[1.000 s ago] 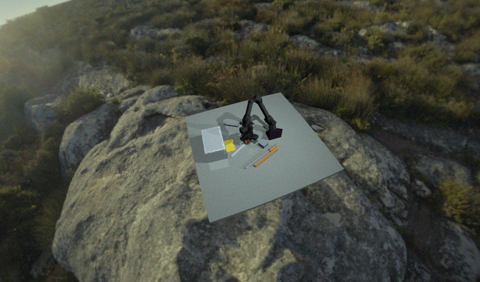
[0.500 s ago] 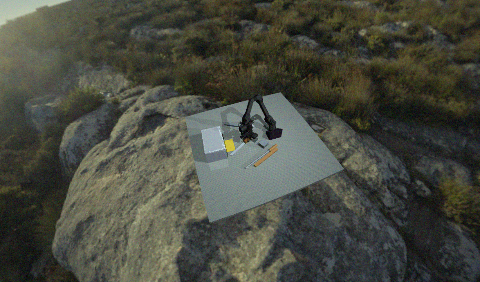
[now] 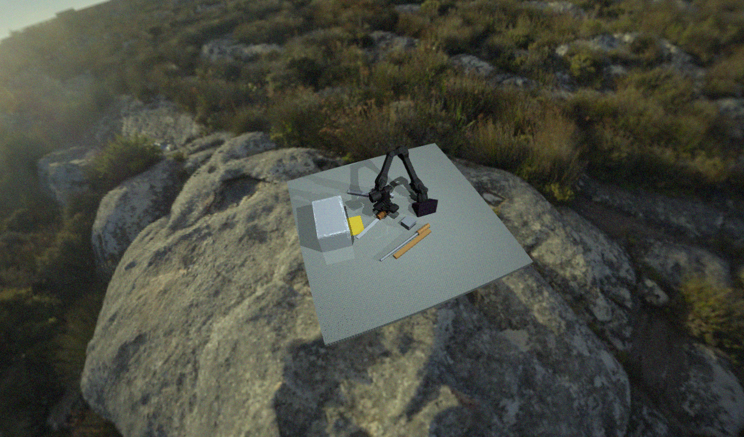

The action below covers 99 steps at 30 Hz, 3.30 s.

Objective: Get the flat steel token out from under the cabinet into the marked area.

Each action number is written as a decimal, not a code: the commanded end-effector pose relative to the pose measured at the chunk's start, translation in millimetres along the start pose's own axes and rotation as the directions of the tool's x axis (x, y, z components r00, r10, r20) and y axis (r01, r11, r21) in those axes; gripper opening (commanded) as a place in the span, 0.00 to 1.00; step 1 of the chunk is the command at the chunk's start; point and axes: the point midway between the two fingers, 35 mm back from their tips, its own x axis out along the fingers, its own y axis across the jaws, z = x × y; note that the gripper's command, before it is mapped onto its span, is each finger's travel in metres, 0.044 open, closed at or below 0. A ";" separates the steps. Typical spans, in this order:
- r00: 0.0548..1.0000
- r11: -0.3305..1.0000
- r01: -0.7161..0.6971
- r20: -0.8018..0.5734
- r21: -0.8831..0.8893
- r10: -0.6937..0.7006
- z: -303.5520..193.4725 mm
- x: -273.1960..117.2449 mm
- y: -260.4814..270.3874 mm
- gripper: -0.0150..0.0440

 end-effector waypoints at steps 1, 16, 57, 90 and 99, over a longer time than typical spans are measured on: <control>1.000 1.000 0.006 0.002 0.003 -0.006 -4.1 -0.7 -6.8 0.25; 1.000 1.000 0.007 0.001 0.003 -0.007 -15.0 -0.8 -23.5 0.25; 1.000 1.000 0.009 0.000 0.003 -0.009 -37.8 -1.1 -55.8 0.25; 1.000 1.000 0.012 -0.001 0.004 -0.012 -62.0 -1.7 -90.1 0.25; 1.000 1.000 0.012 -0.002 0.004 -0.012 -68.6 -2.0 -99.3 0.25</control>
